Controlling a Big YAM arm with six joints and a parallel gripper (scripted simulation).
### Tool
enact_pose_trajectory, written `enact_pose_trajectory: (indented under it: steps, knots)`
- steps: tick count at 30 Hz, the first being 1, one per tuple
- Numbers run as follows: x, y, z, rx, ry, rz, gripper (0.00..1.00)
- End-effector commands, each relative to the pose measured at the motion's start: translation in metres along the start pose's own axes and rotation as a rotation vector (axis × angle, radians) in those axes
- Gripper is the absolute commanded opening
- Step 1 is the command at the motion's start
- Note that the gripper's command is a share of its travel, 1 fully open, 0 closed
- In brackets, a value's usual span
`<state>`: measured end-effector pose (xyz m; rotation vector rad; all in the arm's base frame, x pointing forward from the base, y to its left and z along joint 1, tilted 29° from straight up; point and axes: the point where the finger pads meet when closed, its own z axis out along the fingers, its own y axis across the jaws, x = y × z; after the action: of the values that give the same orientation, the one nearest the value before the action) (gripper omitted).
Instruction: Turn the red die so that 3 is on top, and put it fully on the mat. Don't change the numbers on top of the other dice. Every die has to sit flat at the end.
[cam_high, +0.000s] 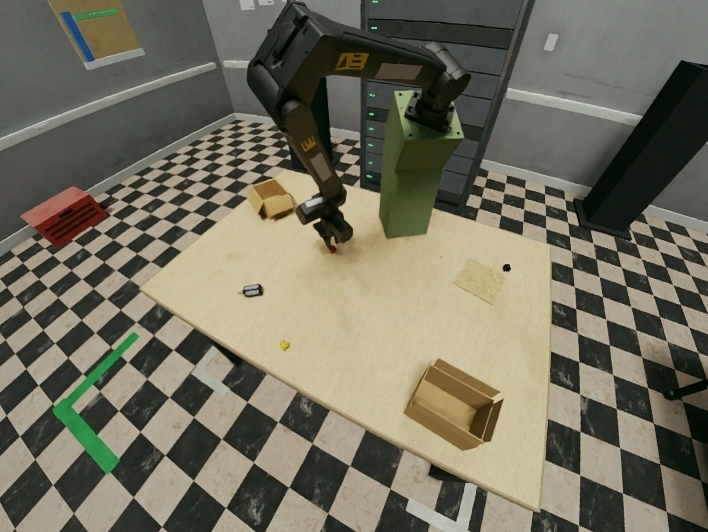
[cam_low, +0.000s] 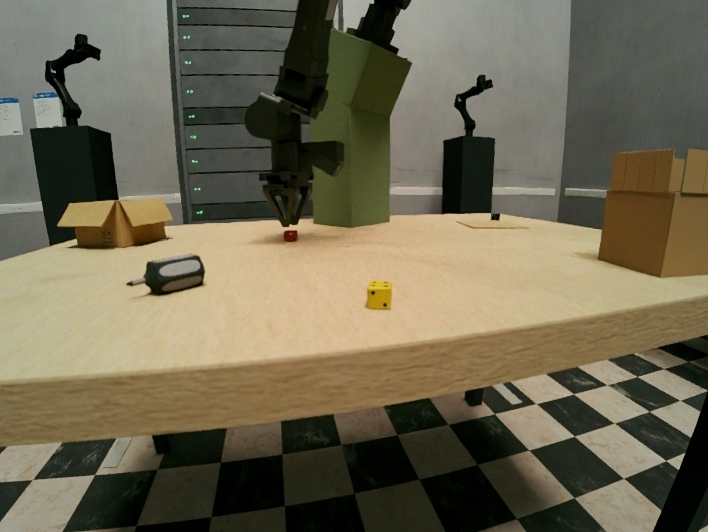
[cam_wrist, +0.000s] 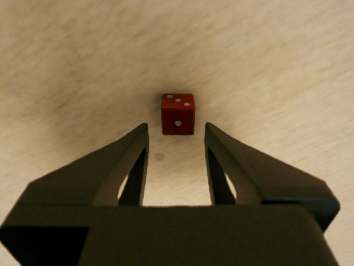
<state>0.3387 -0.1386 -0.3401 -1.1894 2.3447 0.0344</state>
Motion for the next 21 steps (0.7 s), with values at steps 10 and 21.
enact_pose_trajectory:
  steps: [10, 21]
  knots:
    - [-0.0095, -0.0047, -0.0013, 0.012, -0.003, -0.013, 0.34]
    - [-0.0096, -0.005, -0.0013, 0.012, -0.003, -0.014, 0.34]
